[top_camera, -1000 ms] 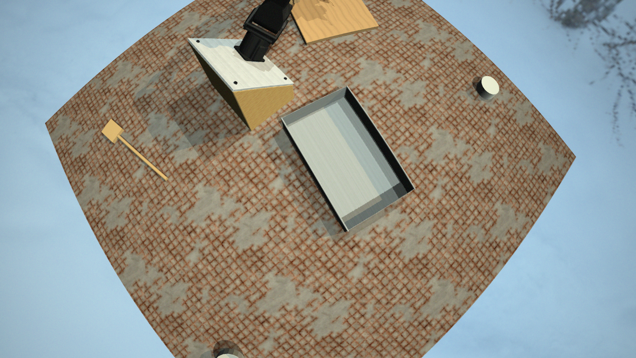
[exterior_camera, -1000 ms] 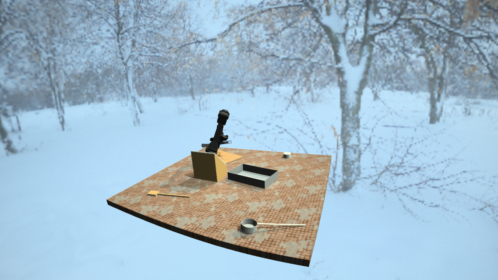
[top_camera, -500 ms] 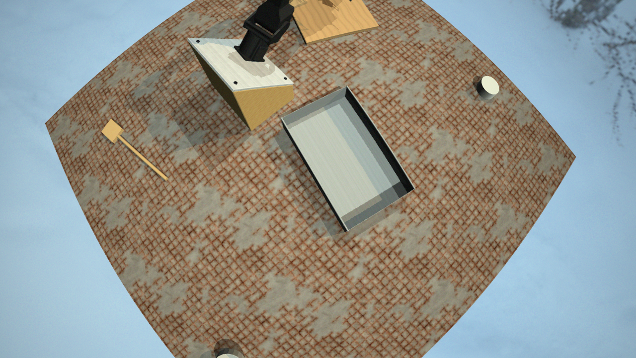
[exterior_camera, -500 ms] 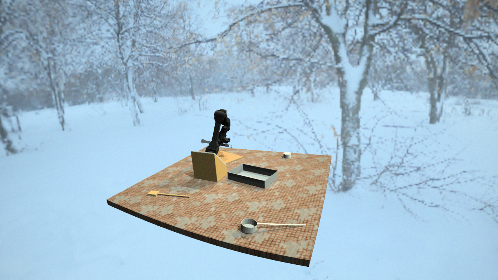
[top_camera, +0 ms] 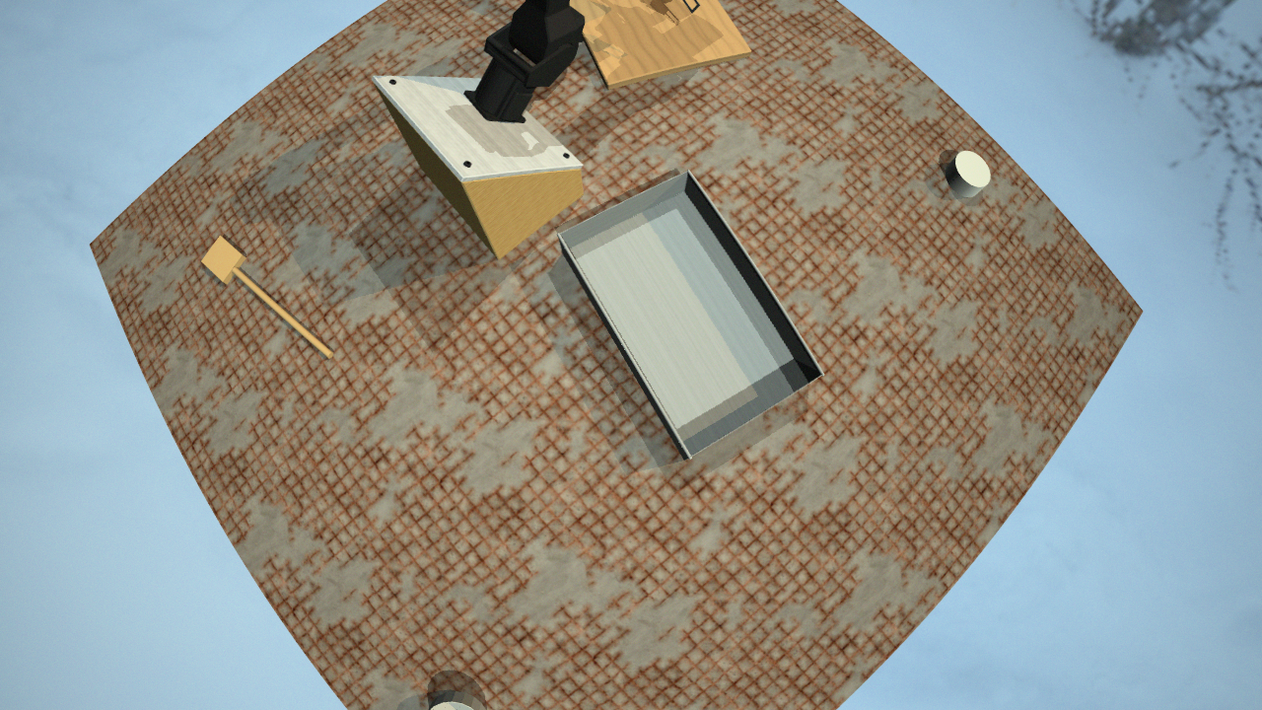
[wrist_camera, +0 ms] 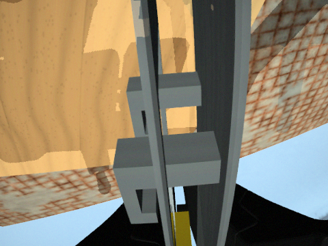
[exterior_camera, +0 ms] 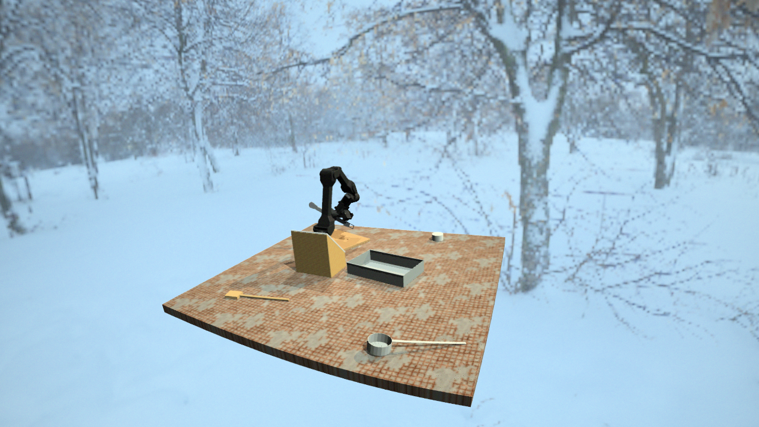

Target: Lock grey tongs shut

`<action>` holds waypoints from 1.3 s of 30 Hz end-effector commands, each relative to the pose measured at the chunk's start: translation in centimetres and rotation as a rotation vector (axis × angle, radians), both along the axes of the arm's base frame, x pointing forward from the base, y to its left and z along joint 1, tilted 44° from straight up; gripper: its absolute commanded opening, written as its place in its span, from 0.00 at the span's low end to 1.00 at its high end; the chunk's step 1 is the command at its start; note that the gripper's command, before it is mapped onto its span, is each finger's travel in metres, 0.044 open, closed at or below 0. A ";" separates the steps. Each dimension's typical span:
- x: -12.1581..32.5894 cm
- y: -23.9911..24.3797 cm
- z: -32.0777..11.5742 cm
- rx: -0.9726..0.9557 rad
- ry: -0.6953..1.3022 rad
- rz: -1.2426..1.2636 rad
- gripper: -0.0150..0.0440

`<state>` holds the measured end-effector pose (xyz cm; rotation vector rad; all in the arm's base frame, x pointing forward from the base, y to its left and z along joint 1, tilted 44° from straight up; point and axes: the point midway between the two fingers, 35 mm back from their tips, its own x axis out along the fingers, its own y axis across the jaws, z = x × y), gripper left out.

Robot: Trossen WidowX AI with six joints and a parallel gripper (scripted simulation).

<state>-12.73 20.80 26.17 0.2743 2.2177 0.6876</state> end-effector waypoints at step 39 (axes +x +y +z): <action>1.2 -1.3 3.3 0.199 0.268 0.143 0.00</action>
